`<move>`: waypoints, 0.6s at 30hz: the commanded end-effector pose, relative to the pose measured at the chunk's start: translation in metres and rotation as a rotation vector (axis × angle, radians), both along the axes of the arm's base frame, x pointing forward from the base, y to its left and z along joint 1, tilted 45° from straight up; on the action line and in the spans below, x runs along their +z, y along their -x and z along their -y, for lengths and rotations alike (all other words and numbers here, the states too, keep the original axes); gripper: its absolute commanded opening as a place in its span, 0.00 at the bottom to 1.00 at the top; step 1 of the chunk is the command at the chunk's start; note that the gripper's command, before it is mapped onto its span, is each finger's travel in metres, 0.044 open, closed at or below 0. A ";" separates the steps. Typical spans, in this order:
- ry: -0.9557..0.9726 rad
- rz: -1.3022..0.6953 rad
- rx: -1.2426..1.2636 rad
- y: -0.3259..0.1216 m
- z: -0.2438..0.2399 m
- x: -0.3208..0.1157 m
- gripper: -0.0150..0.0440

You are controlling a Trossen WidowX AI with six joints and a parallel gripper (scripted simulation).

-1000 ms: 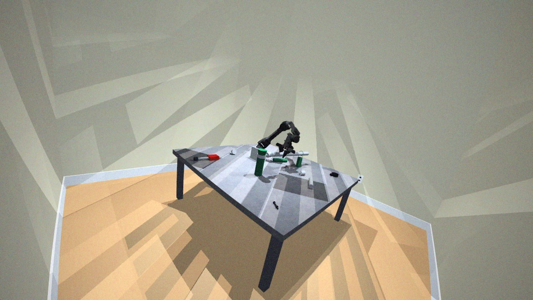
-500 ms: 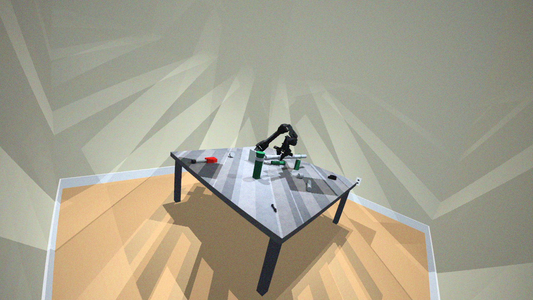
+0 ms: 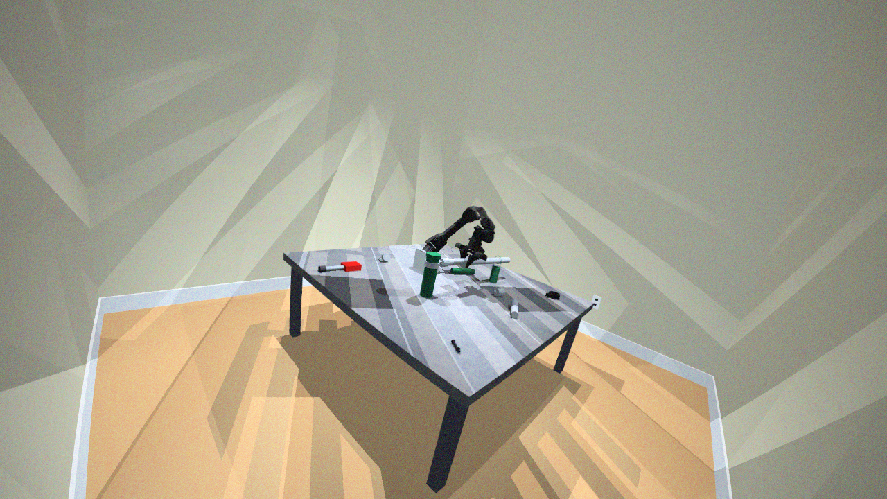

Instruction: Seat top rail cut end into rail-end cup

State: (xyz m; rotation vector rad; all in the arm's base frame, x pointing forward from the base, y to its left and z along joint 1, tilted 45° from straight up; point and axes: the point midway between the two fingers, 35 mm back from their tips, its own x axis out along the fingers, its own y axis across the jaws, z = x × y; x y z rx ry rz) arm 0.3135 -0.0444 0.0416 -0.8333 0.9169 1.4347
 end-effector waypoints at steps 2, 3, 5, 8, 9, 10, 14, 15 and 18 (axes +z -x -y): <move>-0.003 0.001 0.000 0.000 0.000 -0.001 0.25; -0.003 0.001 0.000 0.000 0.001 -0.001 0.25; -0.003 0.001 0.000 0.000 0.001 -0.002 0.25; -0.004 0.001 0.000 0.000 0.001 -0.002 0.25; -0.004 0.002 0.000 0.000 0.001 -0.002 0.25; -0.004 0.002 0.001 0.000 0.001 -0.002 0.25; -0.004 0.002 0.001 -0.001 0.002 -0.003 0.25; -0.004 0.002 0.001 -0.001 0.002 -0.003 0.25; -0.003 0.002 0.001 -0.001 0.002 -0.003 0.25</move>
